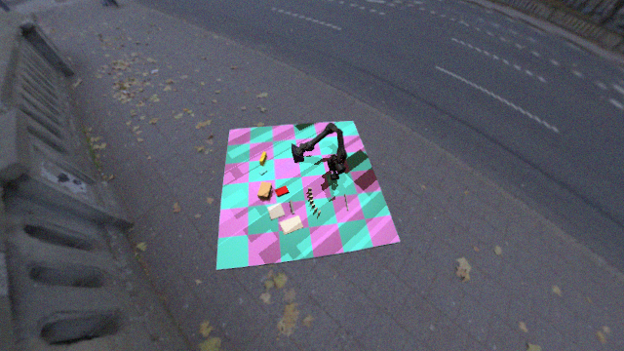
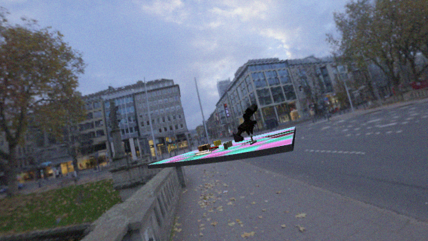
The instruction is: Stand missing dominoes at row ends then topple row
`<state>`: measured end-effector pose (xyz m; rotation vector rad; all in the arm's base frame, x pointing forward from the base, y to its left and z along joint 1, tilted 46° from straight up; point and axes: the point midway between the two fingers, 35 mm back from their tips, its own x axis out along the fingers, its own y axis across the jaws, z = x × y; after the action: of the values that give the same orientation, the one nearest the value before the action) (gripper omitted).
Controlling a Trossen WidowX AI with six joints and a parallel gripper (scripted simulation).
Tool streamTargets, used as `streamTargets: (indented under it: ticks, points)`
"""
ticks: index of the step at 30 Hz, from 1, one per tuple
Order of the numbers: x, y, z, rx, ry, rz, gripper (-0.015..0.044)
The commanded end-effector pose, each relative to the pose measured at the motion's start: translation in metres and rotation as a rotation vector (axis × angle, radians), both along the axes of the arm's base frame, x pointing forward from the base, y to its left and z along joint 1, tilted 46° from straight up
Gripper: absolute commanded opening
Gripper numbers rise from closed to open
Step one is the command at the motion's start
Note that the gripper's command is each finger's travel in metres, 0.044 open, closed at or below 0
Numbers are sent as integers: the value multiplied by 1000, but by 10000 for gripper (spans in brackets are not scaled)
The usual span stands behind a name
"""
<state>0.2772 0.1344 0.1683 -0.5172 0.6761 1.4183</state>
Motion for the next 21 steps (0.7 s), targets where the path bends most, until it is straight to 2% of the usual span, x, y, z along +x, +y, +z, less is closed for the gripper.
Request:
streamTargets:
  ticks: [1, 16, 21]
  points:
    - [-3, 16, -16, 4, 6, -1, 440]
    - [-3, 27, -26, 5, 6, -1, 440]
    - [-3, 27, -26, 5, 6, -1, 309]
